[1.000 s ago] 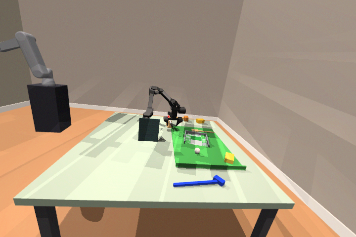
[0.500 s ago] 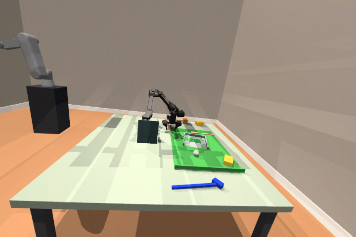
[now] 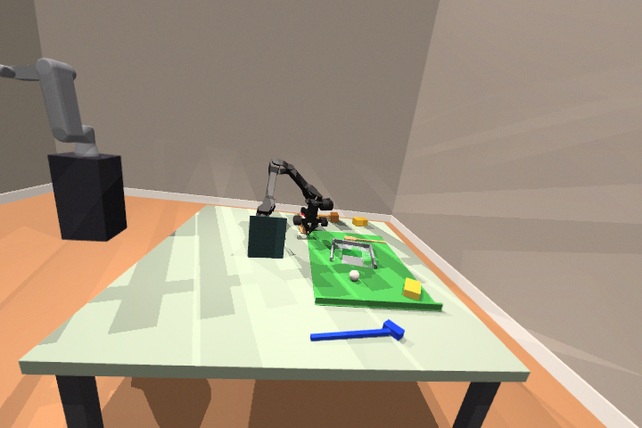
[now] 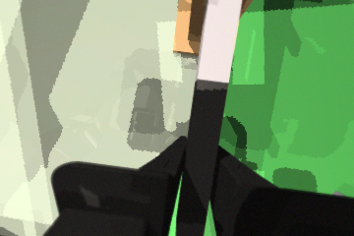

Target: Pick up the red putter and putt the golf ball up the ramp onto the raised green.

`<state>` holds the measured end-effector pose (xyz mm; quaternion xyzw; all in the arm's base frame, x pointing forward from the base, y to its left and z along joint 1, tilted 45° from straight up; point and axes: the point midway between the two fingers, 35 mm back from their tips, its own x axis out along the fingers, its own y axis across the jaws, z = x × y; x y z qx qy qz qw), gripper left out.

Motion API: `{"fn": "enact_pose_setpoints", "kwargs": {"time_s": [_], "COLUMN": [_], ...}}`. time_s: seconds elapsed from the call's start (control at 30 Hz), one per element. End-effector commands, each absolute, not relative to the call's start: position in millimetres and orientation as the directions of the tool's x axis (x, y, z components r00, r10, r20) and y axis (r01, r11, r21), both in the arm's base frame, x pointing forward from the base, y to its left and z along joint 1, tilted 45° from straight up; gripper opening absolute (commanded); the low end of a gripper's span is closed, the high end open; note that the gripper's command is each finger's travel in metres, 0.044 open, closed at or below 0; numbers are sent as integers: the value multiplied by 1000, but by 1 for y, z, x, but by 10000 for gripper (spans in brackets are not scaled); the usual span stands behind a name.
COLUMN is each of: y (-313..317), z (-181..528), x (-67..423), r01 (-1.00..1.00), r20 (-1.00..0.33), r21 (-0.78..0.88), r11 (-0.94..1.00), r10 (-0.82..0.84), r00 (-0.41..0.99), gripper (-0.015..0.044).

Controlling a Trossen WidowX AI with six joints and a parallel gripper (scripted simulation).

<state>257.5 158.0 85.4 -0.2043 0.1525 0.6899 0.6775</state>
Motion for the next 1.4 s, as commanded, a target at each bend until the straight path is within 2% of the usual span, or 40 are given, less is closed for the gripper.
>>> {"fn": "enact_pose_setpoints", "kwargs": {"time_s": [0.0, 1.07, 1.37], "y": [158, 86, 74], "z": [86, 154, 134], "x": [258, 256, 263], "r01": [-997, -997, -996], "r20": [-489, -493, -534], "r21": [-68, -65, 75], "r11": [-36, -36, 55], "r10": [873, 870, 846], "r00": [2, 1, 6], "gripper": [0, 0, 0]}}
